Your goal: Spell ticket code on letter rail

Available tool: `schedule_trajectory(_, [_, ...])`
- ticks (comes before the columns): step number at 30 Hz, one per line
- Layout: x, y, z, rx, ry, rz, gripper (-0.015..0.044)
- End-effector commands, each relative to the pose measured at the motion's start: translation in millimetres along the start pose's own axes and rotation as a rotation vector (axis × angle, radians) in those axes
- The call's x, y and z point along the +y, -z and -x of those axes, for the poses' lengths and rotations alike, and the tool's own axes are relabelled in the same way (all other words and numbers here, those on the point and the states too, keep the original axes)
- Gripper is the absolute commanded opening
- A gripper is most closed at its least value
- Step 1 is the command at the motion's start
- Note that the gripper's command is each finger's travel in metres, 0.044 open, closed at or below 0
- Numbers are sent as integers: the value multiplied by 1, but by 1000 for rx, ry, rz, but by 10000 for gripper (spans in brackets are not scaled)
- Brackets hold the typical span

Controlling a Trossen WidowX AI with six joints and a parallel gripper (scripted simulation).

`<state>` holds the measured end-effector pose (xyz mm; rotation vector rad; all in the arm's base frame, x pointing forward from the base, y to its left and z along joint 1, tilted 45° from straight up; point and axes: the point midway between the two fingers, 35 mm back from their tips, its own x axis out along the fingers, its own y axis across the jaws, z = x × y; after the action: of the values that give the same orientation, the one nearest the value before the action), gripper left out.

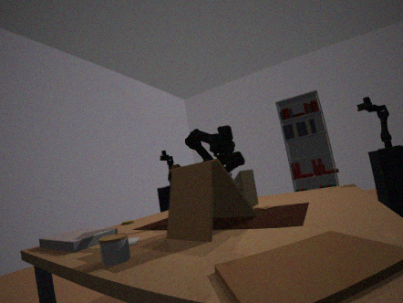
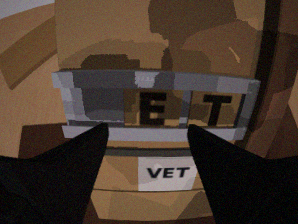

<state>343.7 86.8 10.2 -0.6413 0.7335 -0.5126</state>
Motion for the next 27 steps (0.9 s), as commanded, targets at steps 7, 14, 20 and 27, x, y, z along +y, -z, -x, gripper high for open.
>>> schedule_trajectory(7, [-1, -1, 6, -2, 4, -3, 295])
schedule_trajectory(14, [-2, -2, 10, -1, 4, -3, 295])
schedule_trajectory(20, [-1, -1, 8, 1, 0, 1, 137])
schedule_trajectory(27, [-1, -1, 8, 1, 0, 1, 0])
